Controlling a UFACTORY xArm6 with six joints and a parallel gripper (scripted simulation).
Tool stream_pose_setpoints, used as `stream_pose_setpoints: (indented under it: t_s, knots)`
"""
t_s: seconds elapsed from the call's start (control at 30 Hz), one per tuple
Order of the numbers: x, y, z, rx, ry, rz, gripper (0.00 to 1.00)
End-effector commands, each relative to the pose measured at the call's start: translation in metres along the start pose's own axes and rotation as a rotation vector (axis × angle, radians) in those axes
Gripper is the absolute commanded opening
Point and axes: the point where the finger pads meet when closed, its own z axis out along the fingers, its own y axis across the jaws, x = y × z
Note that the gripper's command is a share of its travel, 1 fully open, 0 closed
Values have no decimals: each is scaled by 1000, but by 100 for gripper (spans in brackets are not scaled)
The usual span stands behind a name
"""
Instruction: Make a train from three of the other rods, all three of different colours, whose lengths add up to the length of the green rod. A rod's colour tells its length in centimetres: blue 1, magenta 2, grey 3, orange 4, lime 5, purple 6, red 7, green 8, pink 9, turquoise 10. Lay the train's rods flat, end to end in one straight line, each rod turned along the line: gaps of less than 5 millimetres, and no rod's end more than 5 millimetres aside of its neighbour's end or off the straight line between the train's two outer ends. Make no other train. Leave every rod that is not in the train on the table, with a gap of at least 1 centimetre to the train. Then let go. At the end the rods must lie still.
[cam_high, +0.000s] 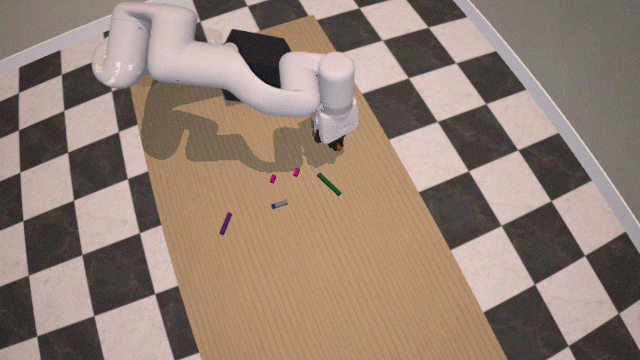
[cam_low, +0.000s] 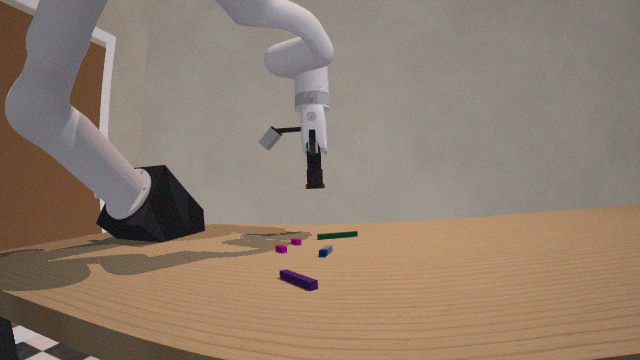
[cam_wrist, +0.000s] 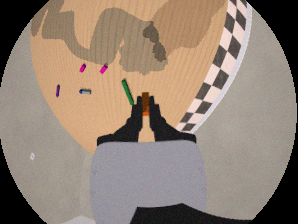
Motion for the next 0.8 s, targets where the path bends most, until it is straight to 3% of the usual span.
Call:
stream_pose_setpoints:
  t_s: [0.0,0.2,0.77]
  knots:
    - [-1,0,-2,-3,-4,1,4]
    - [-4,-6,-3,-3,-4,-58,4]
    - [-21,-62,-6,-6,-7,-587,4]
